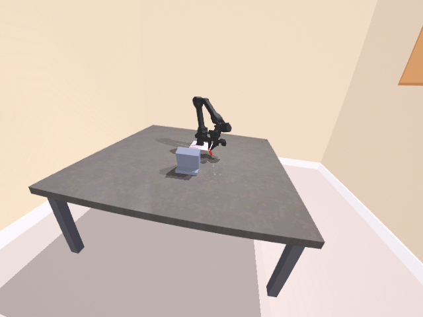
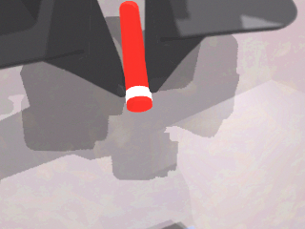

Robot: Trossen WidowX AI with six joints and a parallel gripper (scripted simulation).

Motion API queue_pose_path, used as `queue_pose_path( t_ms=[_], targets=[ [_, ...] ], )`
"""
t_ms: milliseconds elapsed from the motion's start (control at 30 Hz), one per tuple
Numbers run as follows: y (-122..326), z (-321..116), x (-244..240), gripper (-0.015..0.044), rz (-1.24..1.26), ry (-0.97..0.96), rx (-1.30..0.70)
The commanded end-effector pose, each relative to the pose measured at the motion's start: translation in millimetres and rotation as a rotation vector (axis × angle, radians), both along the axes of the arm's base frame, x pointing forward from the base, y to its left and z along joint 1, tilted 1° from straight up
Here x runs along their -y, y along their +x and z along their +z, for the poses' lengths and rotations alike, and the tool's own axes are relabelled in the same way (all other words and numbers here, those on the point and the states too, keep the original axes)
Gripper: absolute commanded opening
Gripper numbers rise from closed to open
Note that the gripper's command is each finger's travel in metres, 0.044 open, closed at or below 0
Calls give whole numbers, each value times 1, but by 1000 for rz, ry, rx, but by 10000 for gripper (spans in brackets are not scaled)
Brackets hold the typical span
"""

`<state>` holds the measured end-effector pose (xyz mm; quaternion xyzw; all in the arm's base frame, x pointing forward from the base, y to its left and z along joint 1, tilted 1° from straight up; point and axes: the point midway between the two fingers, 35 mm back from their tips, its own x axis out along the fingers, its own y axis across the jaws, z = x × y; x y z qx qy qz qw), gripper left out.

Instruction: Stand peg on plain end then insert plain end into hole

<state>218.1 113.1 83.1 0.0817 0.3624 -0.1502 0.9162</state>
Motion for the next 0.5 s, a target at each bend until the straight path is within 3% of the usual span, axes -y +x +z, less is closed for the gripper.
queue_pose_path(
  t_ms=[0,467],
  targets=[
    [-3,0,0,49,-3,-14,40],
    [-12,1,-4,49,-7,-55,153]
  ],
)
